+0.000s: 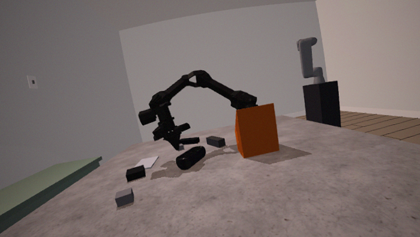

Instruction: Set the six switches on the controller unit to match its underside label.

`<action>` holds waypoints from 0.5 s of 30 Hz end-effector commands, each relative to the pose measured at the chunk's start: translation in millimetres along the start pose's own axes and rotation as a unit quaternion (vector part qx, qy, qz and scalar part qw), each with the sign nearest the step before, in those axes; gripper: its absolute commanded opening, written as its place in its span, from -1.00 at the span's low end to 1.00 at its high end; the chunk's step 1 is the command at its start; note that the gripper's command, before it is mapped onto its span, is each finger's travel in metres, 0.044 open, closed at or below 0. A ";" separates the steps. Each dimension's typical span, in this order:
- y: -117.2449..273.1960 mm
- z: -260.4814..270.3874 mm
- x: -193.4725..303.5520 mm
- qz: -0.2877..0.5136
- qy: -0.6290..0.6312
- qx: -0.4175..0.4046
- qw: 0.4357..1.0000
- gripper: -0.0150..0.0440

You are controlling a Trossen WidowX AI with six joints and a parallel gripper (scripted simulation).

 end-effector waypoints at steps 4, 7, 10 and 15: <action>0.7 14.8 -1.5 -0.001 -0.003 0.038 0.999 -0.49; -1.2 25.7 -1.0 -0.002 -0.006 0.067 0.998 -0.49; -3.1 36.1 0.4 -0.003 -0.010 0.093 0.996 -0.49; -3.5 38.5 0.8 -0.004 -0.011 0.099 0.995 -0.49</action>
Point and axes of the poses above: the point midway between the two fingers, 35 mm back from their tips, its own y axis back along the fingers, its own z axis across the jaws, x = y × z, the point moved 2 cm from there along y, back along the fingers, and after that the axes turned 1 degree about -y, right-handed, at the moved point
